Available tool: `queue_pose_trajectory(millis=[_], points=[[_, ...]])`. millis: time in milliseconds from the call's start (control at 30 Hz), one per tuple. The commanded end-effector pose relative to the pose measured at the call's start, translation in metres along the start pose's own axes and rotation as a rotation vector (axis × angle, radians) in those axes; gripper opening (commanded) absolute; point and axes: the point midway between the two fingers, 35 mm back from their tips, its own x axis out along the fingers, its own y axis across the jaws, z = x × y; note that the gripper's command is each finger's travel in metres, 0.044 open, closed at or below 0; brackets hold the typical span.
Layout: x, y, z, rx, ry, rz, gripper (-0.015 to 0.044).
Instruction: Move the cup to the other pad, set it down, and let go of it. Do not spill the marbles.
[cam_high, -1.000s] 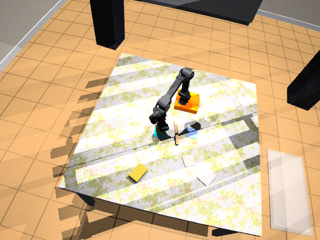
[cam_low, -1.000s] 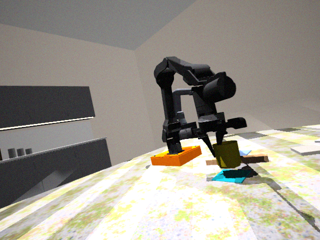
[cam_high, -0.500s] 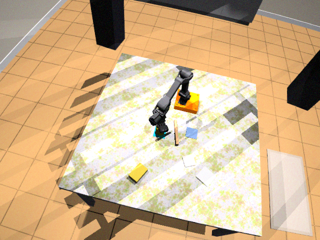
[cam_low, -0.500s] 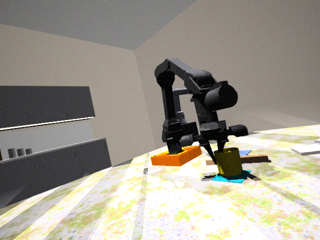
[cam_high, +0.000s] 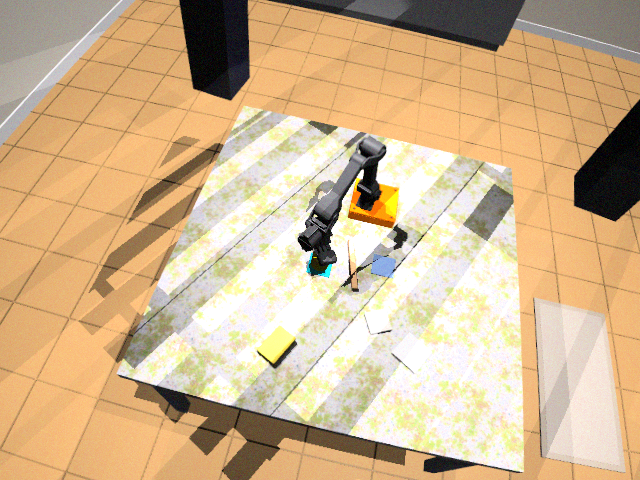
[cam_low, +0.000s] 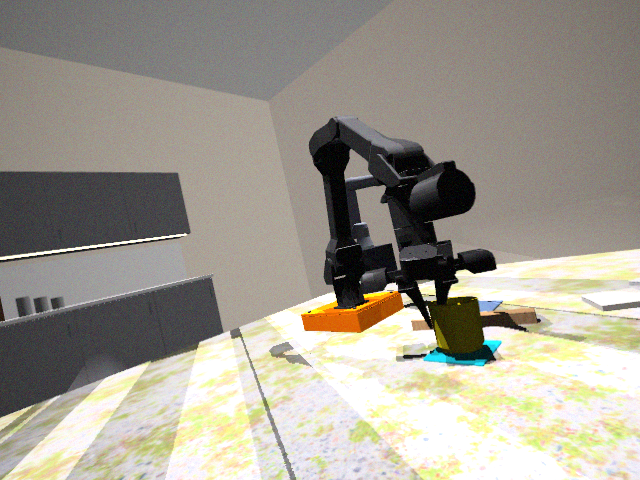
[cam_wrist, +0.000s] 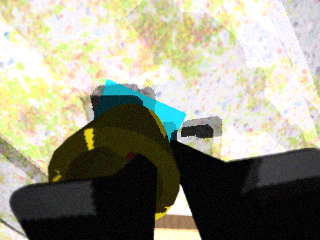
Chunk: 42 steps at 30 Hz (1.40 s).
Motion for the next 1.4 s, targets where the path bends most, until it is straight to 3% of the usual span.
queue_pose_trajectory(millis=[0,1367], points=[[0.0,0.0,0.0,0.0,0.0,0.0,0.0131],[-0.051,-0.001,-0.002,-0.006,0.004,-0.006,0.0147]])
